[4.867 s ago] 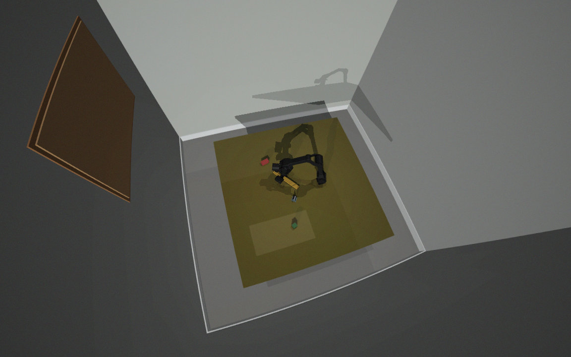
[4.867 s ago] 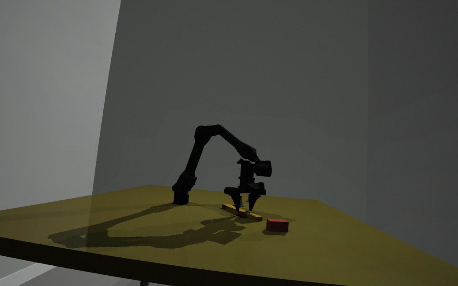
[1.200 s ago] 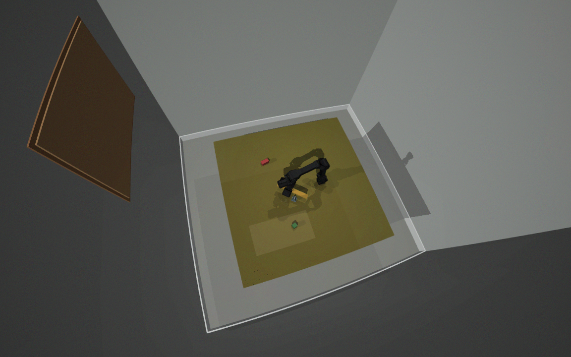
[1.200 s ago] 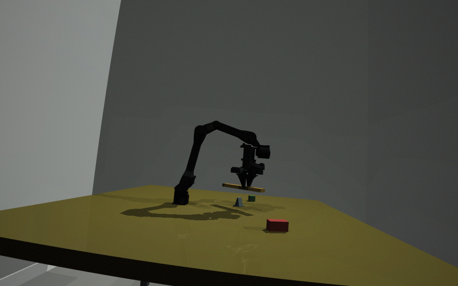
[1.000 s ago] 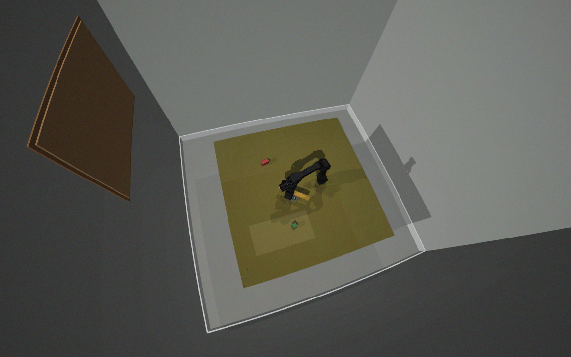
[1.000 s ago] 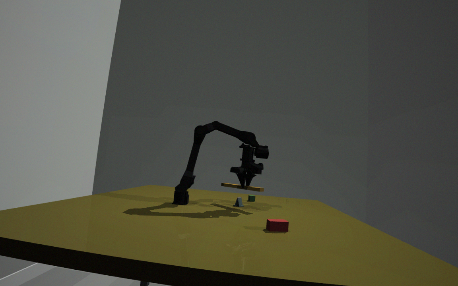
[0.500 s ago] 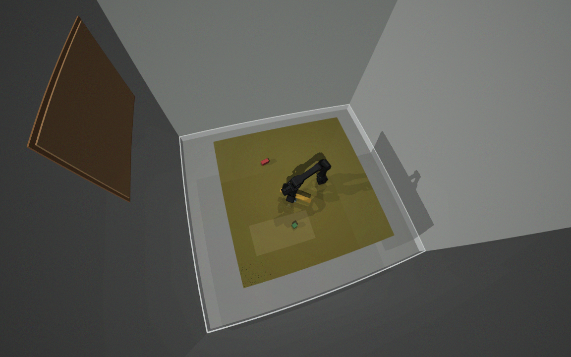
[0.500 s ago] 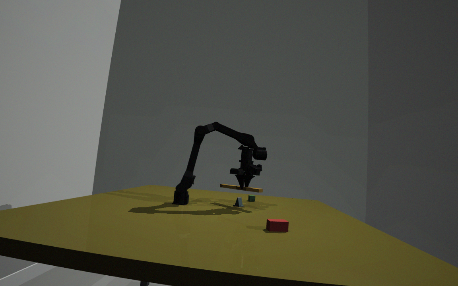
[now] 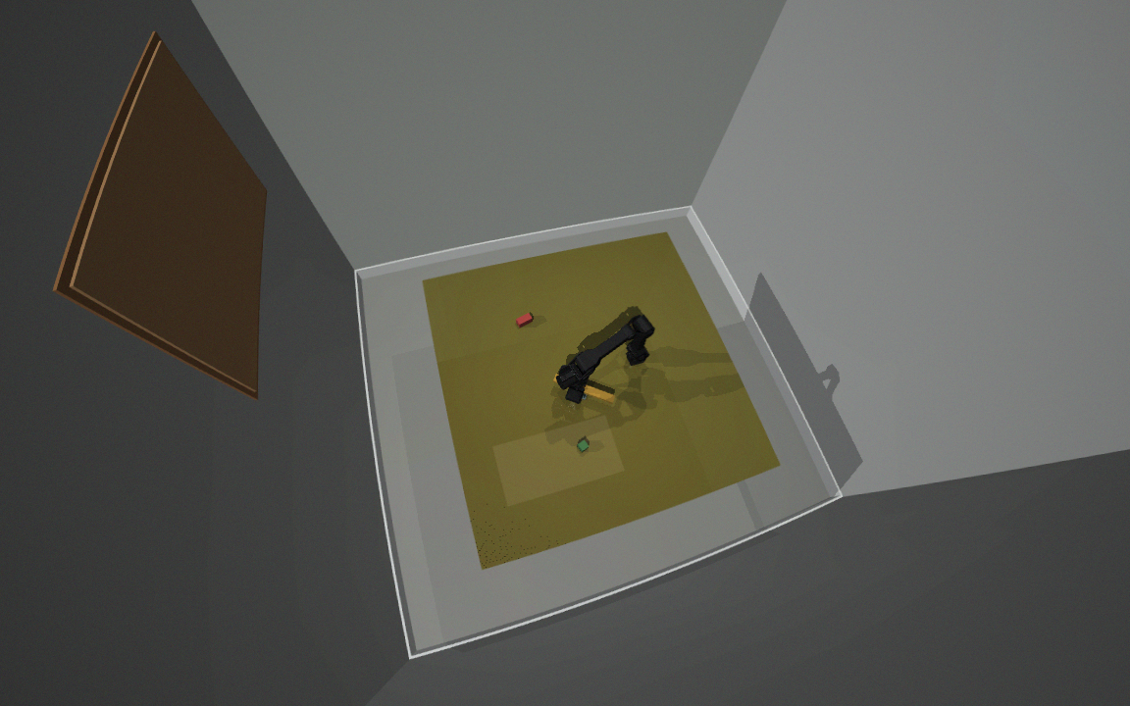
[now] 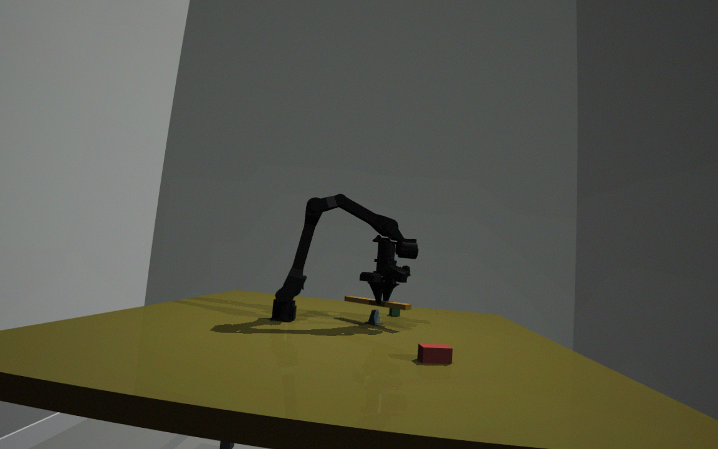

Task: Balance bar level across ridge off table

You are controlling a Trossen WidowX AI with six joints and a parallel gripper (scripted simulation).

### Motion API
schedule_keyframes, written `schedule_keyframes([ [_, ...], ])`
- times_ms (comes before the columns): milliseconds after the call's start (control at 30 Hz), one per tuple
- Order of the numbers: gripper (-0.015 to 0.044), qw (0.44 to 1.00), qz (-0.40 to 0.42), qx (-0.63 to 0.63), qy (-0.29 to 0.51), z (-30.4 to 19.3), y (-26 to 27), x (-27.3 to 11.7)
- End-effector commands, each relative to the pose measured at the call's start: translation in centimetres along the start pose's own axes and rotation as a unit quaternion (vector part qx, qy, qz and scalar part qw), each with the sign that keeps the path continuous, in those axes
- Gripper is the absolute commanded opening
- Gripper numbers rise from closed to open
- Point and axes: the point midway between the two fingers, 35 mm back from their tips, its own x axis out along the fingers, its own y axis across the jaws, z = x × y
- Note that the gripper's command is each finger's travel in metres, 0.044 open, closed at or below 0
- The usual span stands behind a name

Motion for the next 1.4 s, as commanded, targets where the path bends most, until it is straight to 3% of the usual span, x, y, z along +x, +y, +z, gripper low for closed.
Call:
schedule_keyframes([
  [0,0.0000,1.000,0.000,0.001,-0.001,0.01,0.00,0.60],
  [1367,0.0000,1.000,0.000,0.001,-0.001,-0.02,-0.02,1.19],
])
